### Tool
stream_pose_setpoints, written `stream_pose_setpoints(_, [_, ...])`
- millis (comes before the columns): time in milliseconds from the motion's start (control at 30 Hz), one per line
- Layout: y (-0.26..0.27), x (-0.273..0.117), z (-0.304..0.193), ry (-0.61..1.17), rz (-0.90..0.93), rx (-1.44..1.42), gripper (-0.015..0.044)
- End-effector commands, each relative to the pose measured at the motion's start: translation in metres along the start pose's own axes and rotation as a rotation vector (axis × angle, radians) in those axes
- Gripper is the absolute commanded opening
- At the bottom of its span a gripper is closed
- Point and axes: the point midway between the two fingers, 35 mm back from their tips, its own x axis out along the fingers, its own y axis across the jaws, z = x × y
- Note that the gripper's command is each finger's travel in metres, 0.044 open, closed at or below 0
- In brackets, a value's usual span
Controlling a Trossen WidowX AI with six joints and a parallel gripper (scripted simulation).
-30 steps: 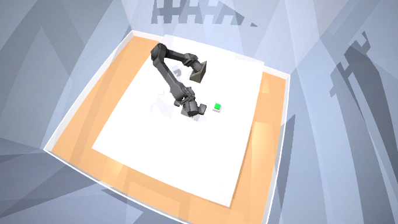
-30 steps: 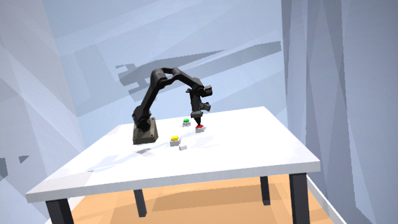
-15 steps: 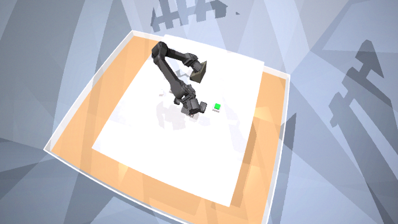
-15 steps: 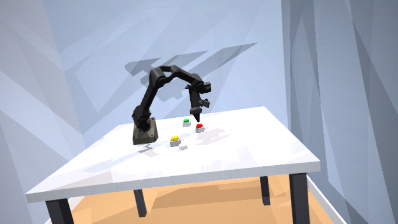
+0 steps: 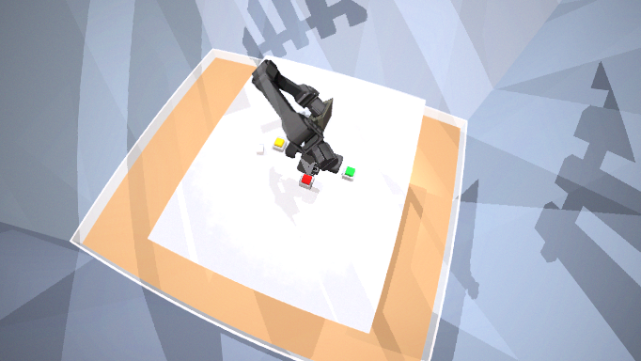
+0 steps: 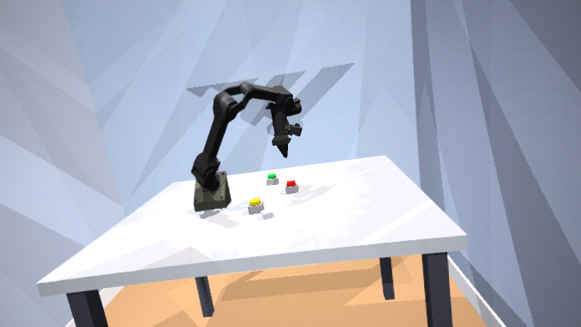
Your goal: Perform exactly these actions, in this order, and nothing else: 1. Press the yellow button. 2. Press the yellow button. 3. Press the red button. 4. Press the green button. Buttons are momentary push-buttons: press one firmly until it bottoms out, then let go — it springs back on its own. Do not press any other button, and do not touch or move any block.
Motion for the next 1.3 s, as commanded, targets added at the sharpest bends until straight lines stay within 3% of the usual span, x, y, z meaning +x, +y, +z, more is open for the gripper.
stream_pose_setpoints(0, [0.060,-0.001,-0.037,0.006,0.001,-0.031,0.0020])
stream_pose_setpoints(167, [0.119,0.005,-0.088,0.009,-0.009,-0.027,0.0020])
stream_pose_setpoints(433, [0.120,0.008,-0.090,0.009,-0.010,-0.027,0.0020])
stream_pose_setpoints(600, [0.119,0.064,-0.090,0.008,-0.011,-0.026,0.0020])
stream_pose_setpoints(1267, [0.119,0.092,-0.090,0.008,-0.012,-0.026,0.0020])
